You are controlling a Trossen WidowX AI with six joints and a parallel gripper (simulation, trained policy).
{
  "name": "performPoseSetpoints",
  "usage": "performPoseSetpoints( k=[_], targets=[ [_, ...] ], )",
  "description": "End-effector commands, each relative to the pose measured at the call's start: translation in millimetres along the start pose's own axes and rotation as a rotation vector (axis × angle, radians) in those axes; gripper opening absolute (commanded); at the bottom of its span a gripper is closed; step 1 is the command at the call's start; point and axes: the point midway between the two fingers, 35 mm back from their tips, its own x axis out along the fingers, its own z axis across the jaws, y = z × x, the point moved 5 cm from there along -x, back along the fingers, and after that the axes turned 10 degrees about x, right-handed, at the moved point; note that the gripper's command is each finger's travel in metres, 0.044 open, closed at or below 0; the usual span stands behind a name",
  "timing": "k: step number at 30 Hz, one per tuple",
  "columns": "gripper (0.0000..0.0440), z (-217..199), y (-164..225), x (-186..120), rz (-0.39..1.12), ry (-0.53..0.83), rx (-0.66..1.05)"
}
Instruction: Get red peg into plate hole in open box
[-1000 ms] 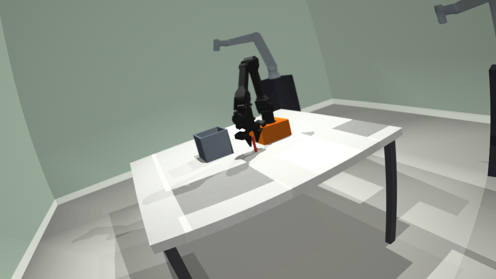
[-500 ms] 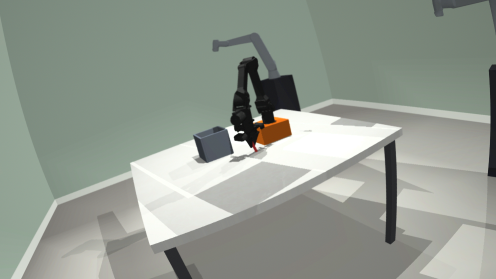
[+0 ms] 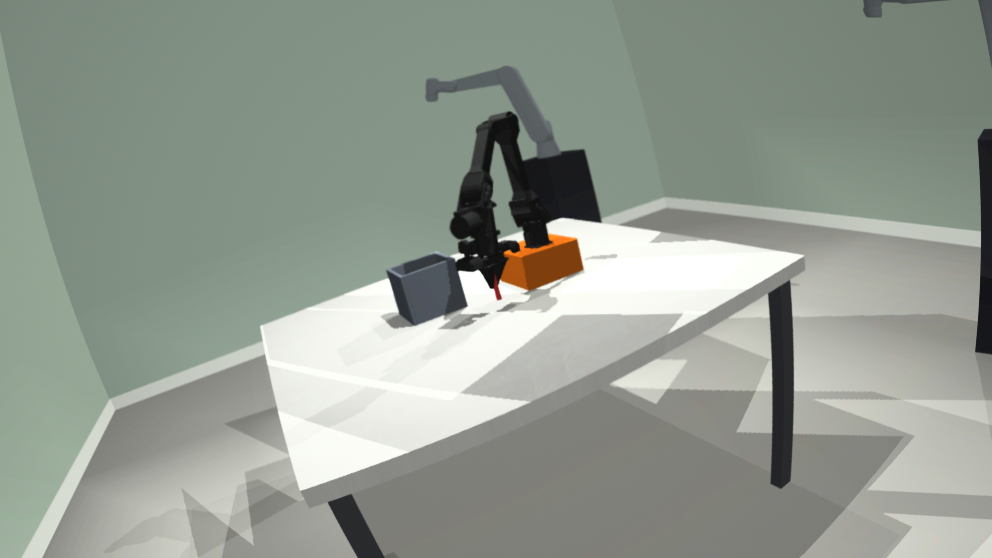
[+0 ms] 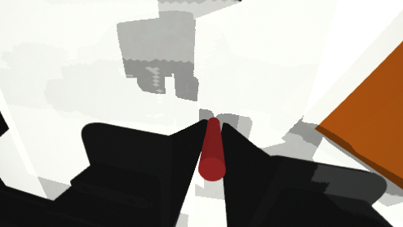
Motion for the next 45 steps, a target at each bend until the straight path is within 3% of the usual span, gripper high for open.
performPoseSetpoints(
  k=[1,15,28,45],
  targets=[
    [0.0,6,-2,-9,0.006,-0.028,0.004],
    [0.0,34,-23,-61,0.024,-0.137,0.015],
    [0.0,50,-69,-110,-0.023,-0.163,0.026],
    [0.0,60,-130,-120,-0.075,-0.128,0.067]
  ],
)
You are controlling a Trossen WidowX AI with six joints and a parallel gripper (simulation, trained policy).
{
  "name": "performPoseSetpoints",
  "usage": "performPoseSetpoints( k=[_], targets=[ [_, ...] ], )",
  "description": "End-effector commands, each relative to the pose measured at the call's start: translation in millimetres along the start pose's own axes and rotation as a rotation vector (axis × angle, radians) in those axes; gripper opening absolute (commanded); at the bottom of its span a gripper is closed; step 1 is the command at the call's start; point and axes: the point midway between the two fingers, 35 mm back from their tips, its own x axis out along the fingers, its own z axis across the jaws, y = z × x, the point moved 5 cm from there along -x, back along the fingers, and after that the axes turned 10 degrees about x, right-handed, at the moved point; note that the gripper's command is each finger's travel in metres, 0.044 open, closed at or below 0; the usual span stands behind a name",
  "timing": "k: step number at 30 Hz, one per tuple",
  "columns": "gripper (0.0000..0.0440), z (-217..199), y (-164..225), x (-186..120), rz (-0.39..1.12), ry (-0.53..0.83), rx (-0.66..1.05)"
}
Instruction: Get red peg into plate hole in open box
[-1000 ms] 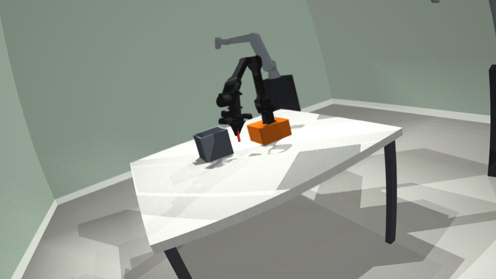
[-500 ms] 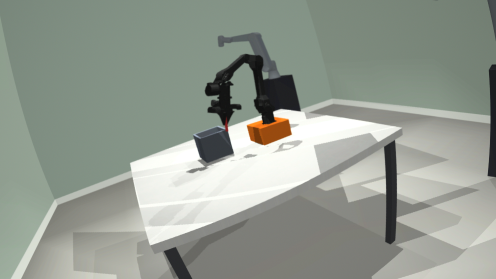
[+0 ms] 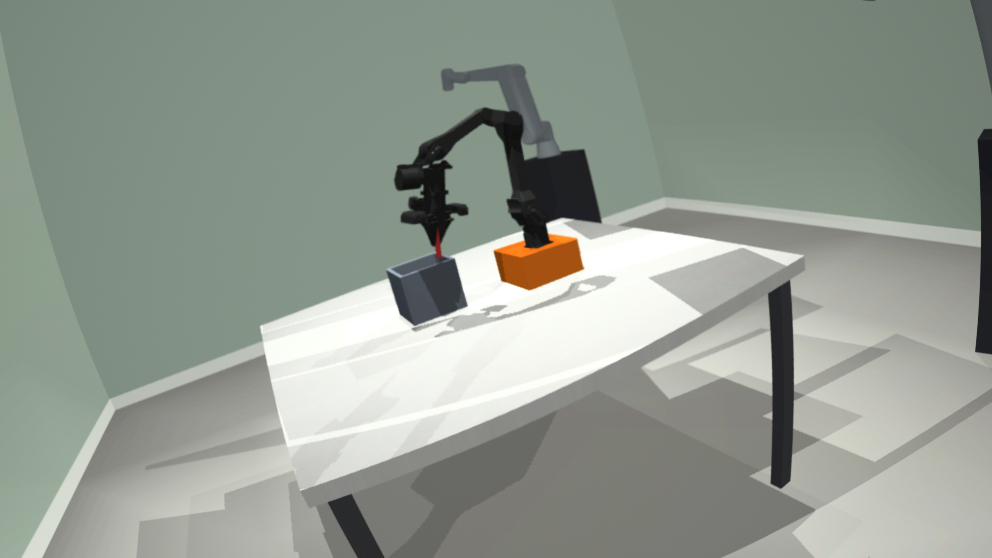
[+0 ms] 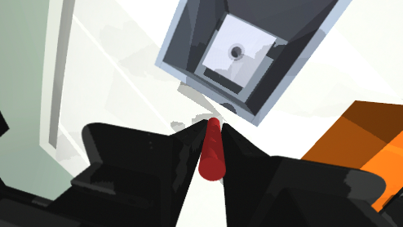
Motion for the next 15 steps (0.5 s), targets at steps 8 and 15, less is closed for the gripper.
performPoseSetpoints(
  k=[8,15],
  targets=[
    [0.0,6,-29,7,-0.011,0.028,0.008],
    [0.0,8,-47,15,-0.006,0.048,0.011]
  ],
)
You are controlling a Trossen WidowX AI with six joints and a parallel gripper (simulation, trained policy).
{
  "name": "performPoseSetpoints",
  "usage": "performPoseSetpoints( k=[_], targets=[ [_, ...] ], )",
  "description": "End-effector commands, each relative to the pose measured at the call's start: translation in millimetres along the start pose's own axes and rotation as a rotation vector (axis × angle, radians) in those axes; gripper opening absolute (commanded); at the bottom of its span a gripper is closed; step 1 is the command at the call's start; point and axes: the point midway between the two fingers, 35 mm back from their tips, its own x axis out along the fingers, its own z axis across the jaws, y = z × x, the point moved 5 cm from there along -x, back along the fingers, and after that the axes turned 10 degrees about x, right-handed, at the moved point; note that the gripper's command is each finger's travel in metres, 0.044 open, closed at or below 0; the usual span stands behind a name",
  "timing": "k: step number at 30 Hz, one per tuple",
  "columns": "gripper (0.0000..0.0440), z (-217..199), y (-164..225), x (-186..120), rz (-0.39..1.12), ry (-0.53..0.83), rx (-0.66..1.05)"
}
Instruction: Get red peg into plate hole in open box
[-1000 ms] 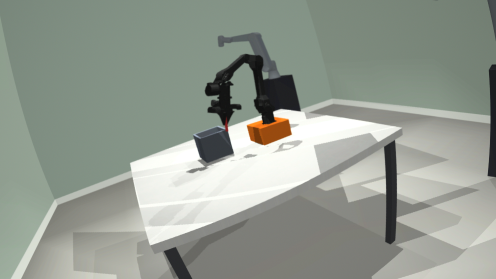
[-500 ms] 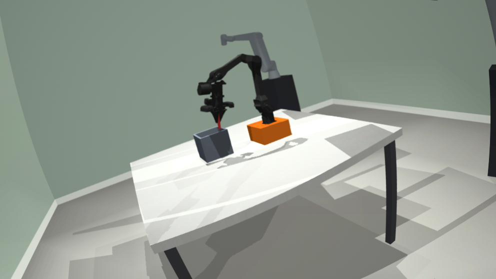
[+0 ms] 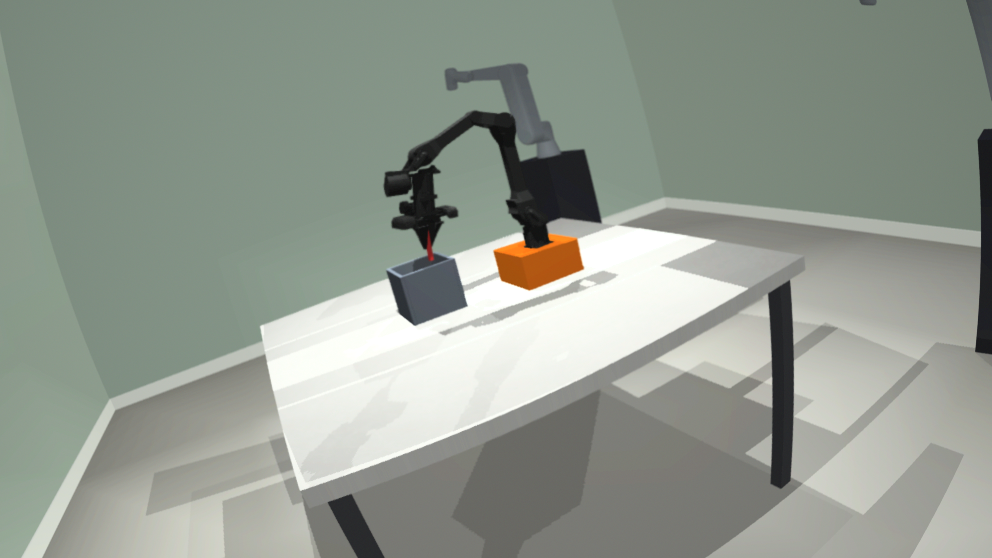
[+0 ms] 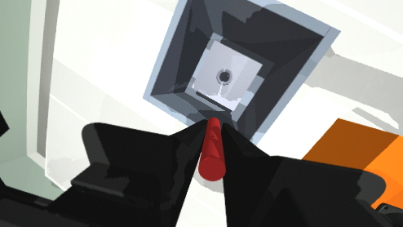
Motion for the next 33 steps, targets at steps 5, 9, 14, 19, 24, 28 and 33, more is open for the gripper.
performPoseSetpoints(
  k=[5,9,14,19,24,28,33],
  targets=[
    [0.0,3,-15,10,0.007,0.012,-0.001],
    [0.0,2,-23,21,0.009,0.025,0.004],
    [0.0,3,-30,36,0.018,0.026,0.014],
    [0.0,4,-37,48,0.025,0.026,0.021],
    [0.0003,5,-44,59,0.034,0.028,0.023],
    [0.0003,5,-47,68,0.042,0.029,0.017],
    [0.0,7,-49,81,0.049,0.03,-0.003]
  ],
)
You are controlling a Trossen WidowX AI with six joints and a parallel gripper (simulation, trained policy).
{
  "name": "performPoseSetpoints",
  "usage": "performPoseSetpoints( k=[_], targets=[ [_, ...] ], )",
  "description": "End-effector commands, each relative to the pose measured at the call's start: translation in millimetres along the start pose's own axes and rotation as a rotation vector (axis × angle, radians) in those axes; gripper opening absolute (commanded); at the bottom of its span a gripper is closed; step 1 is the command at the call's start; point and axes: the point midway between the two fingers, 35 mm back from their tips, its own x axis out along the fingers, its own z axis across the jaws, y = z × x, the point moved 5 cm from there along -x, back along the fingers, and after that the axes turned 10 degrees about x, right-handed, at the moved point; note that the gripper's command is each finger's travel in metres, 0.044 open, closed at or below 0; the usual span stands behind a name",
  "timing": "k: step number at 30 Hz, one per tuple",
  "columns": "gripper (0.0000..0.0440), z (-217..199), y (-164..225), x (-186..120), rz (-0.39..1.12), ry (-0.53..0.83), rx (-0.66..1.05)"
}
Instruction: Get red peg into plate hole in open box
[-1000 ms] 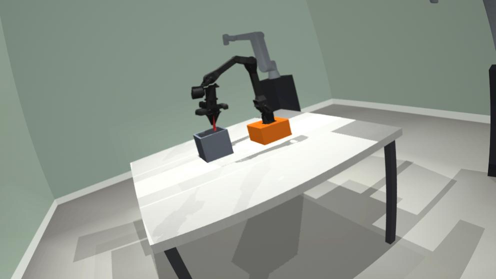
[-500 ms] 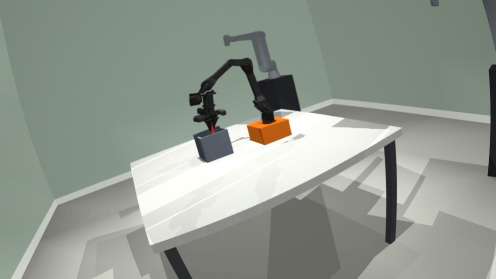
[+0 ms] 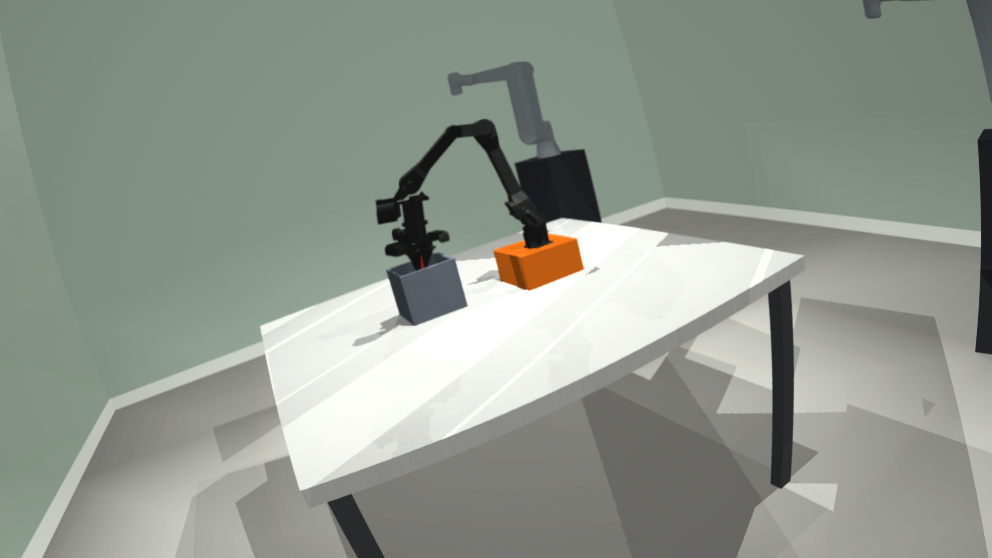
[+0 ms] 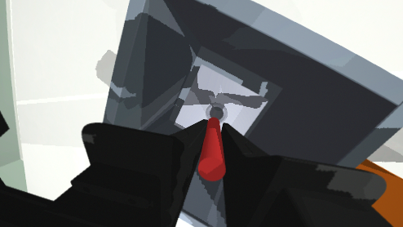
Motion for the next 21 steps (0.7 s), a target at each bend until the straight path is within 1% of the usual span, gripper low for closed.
performPoseSetpoints(
  k=[1,4,6,10,11,14,15,16,18,21],
  targets=[
    [0.0,1,-1,6,0.007,-0.004,-0.016],
    [0.0001,2,-2,12,0.006,0.001,-0.031],
    [0.0016,2,-3,16,0.006,0.008,-0.04],
    [0.009,3,-3,22,0.012,0.023,-0.058],
    [0.0102,3,-2,23,0.016,0.026,-0.062],
    [0.0103,4,2,22,0.055,0.032,-0.062],
    [0.011,4,1,21,0.063,0.029,-0.063],
    [0.013,6,0,19,0.075,0.025,-0.062],
    [0.0143,8,-3,14,0.103,0.01,-0.056],
    [0.0144,11,-6,7,0.145,-0.014,-0.042]
  ],
)
